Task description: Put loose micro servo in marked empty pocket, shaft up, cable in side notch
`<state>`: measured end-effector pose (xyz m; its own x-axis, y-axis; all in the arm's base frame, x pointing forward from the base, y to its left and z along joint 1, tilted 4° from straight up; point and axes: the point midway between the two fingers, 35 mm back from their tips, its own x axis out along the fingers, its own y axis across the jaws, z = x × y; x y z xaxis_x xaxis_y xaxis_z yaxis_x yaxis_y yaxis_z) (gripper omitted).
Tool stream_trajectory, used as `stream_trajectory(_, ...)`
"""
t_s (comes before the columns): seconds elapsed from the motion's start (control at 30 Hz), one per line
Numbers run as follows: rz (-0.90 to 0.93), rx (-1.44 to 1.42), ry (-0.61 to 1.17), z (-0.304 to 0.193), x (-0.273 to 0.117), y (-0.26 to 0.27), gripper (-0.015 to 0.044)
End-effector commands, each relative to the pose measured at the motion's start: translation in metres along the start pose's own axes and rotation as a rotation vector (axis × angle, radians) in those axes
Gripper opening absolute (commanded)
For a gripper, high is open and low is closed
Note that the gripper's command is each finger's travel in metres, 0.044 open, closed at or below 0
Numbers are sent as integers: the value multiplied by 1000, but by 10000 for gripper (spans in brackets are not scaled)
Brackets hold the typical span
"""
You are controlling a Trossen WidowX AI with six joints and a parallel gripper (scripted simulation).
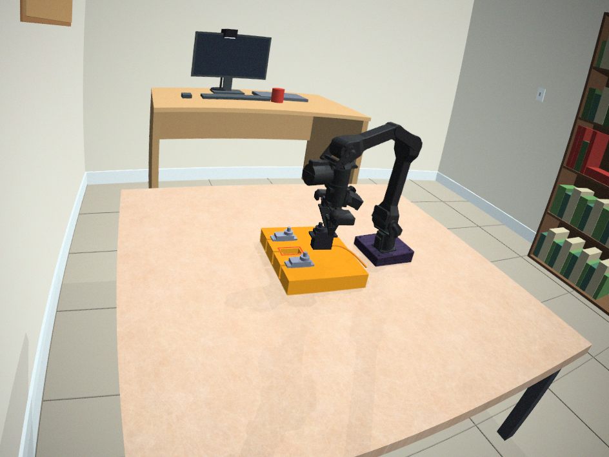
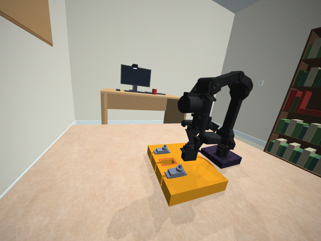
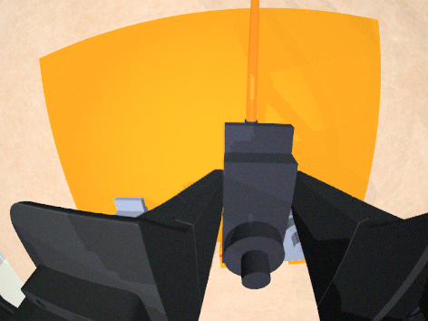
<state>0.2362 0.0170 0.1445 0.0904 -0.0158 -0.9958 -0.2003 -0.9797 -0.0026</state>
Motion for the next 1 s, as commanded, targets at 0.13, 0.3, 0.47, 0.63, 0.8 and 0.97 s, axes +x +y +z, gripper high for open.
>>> stream_trajectory(0.13, -3, -5, 3, 0, -1, 30, 0)
stream_trajectory(0.3, -3, 13, 3, -1, -1, 35, 0)
stream_trajectory(0.47, -3, 149, 3, -1, -1, 35, 0)
stream_trajectory(0.63, -3, 322, 3, -1, -1, 35, 0)
stream_trajectory(0.8, -4, 494, 3, -1, -1, 35, 0)
stream_trajectory(0.97, -4, 667, 3, -1, -1, 35, 0)
